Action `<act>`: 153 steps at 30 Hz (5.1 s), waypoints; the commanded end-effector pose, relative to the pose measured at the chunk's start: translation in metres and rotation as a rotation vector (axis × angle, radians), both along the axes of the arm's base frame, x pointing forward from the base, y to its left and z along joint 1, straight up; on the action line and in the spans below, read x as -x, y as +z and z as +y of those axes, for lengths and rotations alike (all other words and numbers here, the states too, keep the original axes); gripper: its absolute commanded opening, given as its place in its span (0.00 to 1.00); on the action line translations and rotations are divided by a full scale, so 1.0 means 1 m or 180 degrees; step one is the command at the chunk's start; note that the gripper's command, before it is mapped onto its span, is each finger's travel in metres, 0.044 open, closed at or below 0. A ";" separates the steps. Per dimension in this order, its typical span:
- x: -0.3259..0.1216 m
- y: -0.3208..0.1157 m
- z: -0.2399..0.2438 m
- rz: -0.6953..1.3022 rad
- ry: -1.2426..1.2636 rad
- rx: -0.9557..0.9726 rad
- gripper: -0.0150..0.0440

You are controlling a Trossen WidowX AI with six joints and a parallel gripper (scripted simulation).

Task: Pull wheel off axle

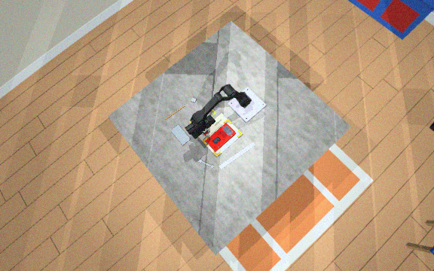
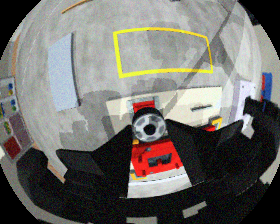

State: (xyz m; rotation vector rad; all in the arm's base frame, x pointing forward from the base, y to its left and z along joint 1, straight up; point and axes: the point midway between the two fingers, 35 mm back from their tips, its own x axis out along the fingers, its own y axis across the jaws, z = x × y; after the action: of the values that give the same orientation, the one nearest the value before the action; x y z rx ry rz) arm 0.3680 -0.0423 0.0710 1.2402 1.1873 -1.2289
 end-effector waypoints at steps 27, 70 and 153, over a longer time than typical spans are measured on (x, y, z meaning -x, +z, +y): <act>0.001 0.024 0.000 -0.0042 -0.0001 0.0003 0.25; 0.018 0.051 -0.029 -0.0015 -0.0001 0.0005 0.25; 0.103 0.035 -0.086 -0.0024 -0.0006 0.0025 1.00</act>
State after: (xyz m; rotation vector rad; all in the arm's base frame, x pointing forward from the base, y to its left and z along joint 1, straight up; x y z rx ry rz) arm 0.2842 -0.1374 0.0880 1.2398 1.1887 -1.2353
